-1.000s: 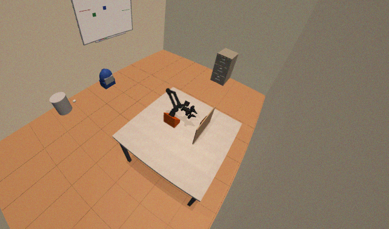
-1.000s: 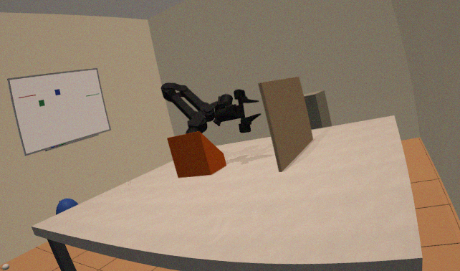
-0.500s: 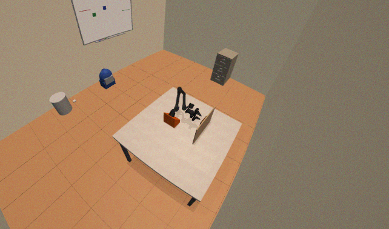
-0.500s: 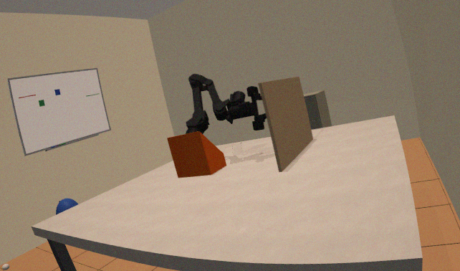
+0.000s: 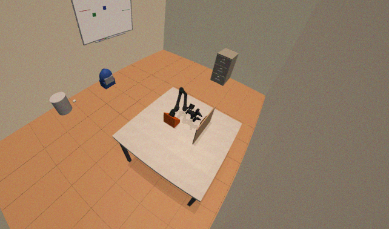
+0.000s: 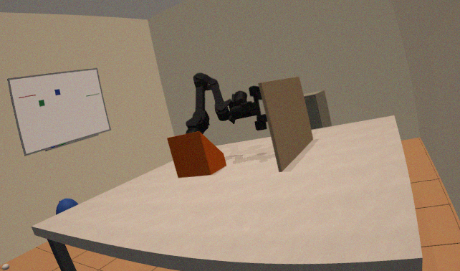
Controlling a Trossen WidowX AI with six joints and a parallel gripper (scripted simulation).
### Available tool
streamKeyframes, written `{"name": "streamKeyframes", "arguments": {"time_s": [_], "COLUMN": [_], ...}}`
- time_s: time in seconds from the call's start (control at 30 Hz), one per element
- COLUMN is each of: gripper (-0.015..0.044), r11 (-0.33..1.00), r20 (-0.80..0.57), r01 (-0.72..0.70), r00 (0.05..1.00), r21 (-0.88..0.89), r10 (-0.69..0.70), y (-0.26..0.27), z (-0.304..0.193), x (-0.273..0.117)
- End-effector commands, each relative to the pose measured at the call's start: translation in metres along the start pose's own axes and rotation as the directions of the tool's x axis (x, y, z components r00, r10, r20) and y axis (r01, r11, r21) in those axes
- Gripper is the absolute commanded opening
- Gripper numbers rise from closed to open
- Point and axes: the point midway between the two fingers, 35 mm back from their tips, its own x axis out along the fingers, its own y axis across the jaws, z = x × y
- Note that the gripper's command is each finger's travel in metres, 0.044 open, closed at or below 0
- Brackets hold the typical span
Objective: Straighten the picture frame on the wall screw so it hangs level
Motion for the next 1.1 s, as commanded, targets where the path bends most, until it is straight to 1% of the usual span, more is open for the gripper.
{"name": "streamKeyframes", "arguments": {"time_s": [0.0,0.87,1.07], "gripper": [0.0260,0.0260,0.0260], "r11": [1.000,1.000,1.000], "r20": [-0.008,-0.009,-0.009], "r01": [-0.003,-0.005,-0.005], "r00": [1.000,1.000,1.000], "r21": [0.006,0.006,0.006], "r10": [0.003,0.005,0.005], "y": [0.001,0.002,0.002], "z": [-0.002,-0.003,-0.003], "x": [0.001,0.040,0.041]}}
